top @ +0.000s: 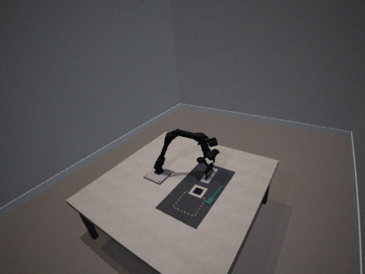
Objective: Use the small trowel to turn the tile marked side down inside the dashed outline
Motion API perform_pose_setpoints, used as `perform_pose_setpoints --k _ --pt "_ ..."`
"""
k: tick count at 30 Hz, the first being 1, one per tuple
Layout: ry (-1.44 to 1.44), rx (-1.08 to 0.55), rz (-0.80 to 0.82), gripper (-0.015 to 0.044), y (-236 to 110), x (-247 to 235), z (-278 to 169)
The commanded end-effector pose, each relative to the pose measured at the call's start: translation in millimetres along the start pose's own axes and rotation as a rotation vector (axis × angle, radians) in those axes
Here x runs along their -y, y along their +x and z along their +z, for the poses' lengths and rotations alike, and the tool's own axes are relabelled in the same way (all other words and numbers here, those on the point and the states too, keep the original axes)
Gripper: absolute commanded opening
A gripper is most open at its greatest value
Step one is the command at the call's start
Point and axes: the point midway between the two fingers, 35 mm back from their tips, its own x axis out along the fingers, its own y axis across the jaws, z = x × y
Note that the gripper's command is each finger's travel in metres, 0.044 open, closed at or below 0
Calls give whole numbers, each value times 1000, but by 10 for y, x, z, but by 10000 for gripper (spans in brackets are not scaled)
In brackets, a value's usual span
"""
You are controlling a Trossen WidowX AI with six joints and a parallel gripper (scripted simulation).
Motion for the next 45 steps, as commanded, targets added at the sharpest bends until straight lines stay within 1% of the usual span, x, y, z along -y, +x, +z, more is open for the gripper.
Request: perform_pose_setpoints --k 1,12,23,35,45 --pt "-116 25 10 300 24 13 -23" --pt "-473 119 39 300 62 41 -64" --pt "-819 231 34 300 84 105 -97" --pt "-1212 340 -2 300 111 159 -195" --pt "-1519 440 -81 300 145 264 -240"
